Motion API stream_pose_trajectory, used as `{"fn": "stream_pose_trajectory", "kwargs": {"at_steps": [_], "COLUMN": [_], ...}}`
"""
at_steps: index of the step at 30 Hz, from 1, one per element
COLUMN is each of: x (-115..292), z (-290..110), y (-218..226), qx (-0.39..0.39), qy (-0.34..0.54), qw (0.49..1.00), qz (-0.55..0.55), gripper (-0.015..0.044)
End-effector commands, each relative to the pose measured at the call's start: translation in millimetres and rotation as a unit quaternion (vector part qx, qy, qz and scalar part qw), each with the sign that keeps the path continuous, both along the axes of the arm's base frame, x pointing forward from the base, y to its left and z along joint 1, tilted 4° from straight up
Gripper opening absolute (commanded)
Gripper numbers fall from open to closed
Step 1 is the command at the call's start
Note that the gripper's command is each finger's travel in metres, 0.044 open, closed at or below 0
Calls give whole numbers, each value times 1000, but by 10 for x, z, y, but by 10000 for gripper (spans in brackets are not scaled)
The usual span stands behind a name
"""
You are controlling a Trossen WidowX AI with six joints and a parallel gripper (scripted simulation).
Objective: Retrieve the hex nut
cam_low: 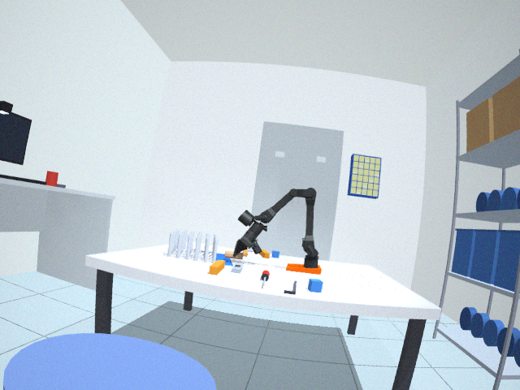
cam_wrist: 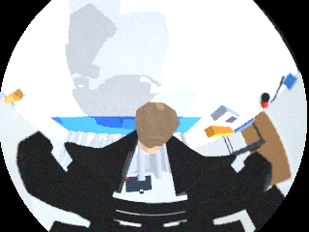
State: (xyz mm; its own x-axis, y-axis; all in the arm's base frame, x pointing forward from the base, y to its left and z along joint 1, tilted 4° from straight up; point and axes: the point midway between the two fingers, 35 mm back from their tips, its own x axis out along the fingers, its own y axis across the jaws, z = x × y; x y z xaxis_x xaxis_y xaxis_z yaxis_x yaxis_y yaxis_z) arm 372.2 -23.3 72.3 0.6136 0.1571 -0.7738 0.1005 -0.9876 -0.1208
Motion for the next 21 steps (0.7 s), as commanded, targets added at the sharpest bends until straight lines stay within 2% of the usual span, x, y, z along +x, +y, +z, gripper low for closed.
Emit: {"fn": "stream_pose_trajectory", "kwargs": {"at_steps": [1,21], "x": [25,35], "z": [-7,-182], "y": [-7,-16], "qx": [0,-1], "qy": [-4,-4], "qw": [1000,1000], "qz": [-2,-2], "gripper": [0,0]}}
